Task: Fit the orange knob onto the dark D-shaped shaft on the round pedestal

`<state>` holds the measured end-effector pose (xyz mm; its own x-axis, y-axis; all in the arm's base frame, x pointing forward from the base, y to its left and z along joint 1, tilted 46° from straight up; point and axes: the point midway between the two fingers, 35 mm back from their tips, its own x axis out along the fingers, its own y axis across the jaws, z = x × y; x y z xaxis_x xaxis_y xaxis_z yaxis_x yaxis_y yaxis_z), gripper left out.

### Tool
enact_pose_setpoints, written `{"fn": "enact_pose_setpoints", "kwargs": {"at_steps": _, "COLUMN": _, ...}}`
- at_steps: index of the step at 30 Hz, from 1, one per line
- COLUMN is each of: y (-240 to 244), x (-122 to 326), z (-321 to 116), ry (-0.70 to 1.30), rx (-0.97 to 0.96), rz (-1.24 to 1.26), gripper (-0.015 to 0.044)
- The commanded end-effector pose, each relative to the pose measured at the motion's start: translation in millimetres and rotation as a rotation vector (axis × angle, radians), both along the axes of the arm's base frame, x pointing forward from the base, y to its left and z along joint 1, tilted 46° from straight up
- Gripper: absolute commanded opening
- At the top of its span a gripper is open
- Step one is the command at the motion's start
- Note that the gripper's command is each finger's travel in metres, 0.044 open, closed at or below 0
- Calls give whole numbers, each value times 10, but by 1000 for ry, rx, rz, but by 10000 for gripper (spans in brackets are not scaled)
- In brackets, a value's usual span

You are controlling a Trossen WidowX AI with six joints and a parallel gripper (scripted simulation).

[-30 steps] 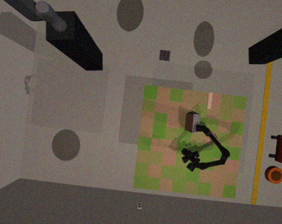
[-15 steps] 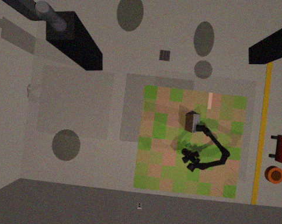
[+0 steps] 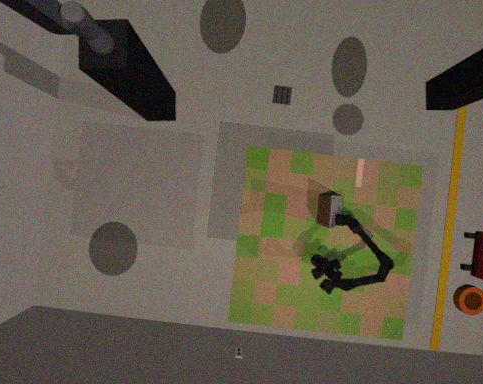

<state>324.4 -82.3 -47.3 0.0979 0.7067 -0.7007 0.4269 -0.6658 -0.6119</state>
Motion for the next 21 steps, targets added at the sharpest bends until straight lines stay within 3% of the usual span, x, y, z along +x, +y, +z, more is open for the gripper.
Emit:
{"fn": "enact_pose_setpoints", "kwargs": {"at_steps": 1, "y": 4, "x": 9, "z": 2, "ry": 1, "rx": -1, "rz": -4, "gripper": 0}}
{"fn": "enact_pose_setpoints", "kwargs": {"at_steps": 15, "y": -11, "x": 7, "z": 53, "ry": 7, "rx": 0, "rz": -11, "gripper": 0}}
{"fn": "enact_pose_setpoints", "kwargs": {"at_steps": 21, "y": -22, "x": 22, "z": 61, "ry": 141, "rx": 19, "rz": -144, "gripper": 0}}
